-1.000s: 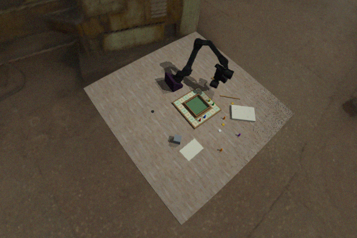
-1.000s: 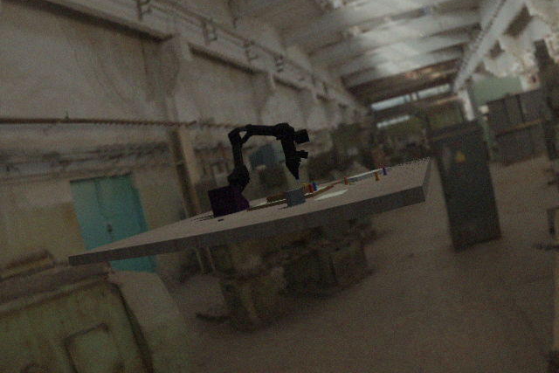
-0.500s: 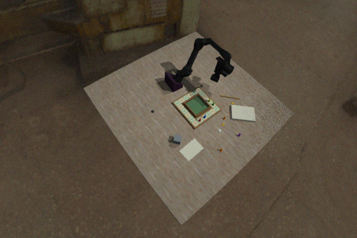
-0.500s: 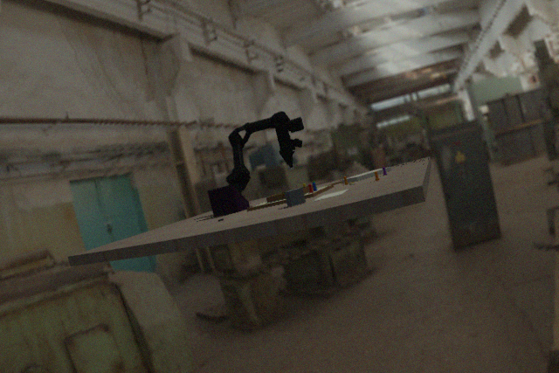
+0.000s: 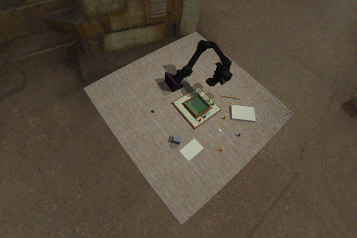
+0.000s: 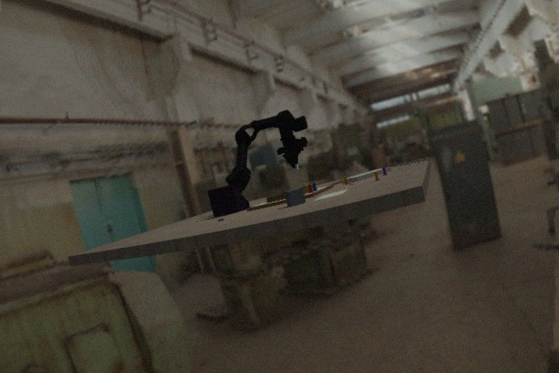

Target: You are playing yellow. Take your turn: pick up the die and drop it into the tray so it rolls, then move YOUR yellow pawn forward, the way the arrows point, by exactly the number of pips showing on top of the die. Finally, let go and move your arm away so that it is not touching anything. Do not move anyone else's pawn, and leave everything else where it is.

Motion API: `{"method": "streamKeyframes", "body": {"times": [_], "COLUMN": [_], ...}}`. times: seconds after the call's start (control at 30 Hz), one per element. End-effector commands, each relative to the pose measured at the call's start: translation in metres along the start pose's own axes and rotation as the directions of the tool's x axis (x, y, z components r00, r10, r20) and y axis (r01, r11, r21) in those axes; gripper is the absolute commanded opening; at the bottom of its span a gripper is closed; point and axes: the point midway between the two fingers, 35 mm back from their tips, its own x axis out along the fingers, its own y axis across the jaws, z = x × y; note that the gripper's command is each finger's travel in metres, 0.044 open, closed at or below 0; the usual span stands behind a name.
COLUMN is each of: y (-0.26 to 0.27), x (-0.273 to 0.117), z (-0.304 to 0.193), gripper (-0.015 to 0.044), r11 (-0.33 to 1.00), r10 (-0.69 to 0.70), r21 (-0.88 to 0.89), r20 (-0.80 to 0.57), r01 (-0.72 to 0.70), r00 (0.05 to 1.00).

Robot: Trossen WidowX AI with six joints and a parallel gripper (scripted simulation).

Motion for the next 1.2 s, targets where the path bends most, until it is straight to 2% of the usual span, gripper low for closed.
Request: {"method": "streamKeyframes", "body": {"times": [0.0, 0.27, 0.53, 0.87, 1.17], "y": [-0.016, -0.048, -0.082, -0.125, -0.162], "x": [0.004, 0.01, 0.015, 0.023, 0.03], "z": [0.006, 0.019, 0.028, 0.032, 0.03], "gripper": [0.0, 0.0, 0.0, 0.0, 0.0], "r11": [0.992, 0.919, 0.778, 0.523, 0.241], "r10": [-0.007, -0.012, -0.013, -0.008, 0.002], "r21": [0.129, 0.393, 0.628, 0.852, 0.971], "r20": [-0.003, -0.004, -0.006, -0.007, -0.007], "r01": [0.007, 0.013, 0.014, 0.01, 0.006], "r00": [1.0, 1.0, 1.0, 1.0, 1.0]}}
